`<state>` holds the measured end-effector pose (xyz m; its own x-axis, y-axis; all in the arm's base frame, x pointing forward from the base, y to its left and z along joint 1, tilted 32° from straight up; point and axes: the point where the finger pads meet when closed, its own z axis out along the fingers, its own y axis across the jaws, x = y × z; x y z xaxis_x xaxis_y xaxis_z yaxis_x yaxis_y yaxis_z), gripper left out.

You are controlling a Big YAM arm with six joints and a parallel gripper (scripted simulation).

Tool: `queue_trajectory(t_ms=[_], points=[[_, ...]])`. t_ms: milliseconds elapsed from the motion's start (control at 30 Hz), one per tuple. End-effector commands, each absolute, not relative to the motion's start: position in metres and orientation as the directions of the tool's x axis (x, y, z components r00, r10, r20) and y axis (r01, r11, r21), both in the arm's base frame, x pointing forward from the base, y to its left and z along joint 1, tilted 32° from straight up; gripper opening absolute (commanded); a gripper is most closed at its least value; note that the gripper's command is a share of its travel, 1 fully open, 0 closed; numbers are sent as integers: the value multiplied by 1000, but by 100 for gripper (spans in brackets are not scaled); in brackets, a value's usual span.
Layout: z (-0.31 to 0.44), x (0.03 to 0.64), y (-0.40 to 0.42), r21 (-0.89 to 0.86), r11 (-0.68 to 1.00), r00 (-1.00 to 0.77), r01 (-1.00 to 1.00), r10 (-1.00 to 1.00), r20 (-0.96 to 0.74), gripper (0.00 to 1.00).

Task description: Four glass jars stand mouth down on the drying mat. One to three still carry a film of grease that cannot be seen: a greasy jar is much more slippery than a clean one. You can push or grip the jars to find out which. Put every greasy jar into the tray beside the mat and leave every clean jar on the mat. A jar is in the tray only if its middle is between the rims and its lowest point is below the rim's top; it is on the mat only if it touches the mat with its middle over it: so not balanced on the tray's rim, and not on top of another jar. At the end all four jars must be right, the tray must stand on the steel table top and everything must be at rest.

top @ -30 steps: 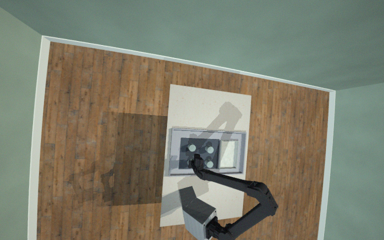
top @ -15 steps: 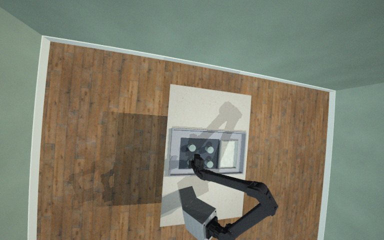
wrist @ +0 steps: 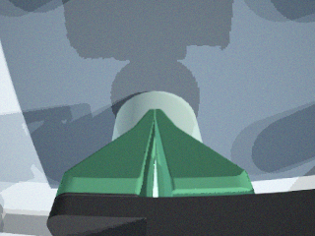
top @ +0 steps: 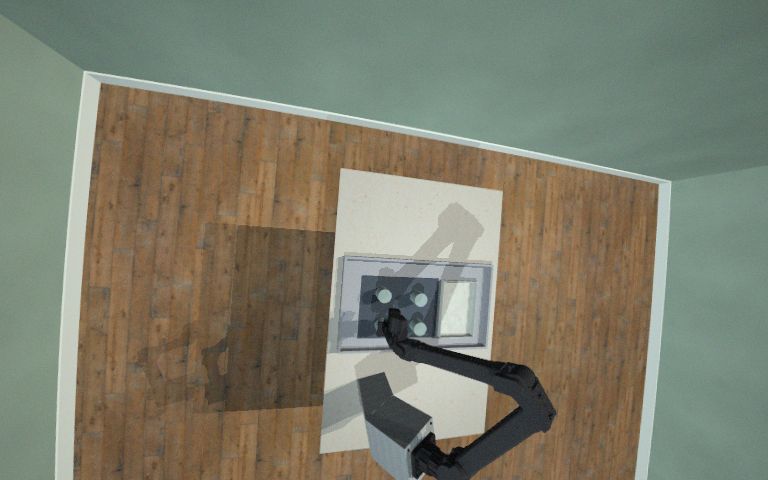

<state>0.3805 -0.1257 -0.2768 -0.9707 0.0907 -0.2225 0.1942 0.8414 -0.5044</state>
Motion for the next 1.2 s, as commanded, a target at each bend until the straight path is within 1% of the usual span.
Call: queue_trajectory(t_ms=[0,500,1167], points=[[-290,327,-126,-516,845,-989,143,96,-117,0],[-290,325,-126,-516,845,-989,143,96,-117,0],[-285,369,-131,-516,845,-989,143,96,-117,0]])
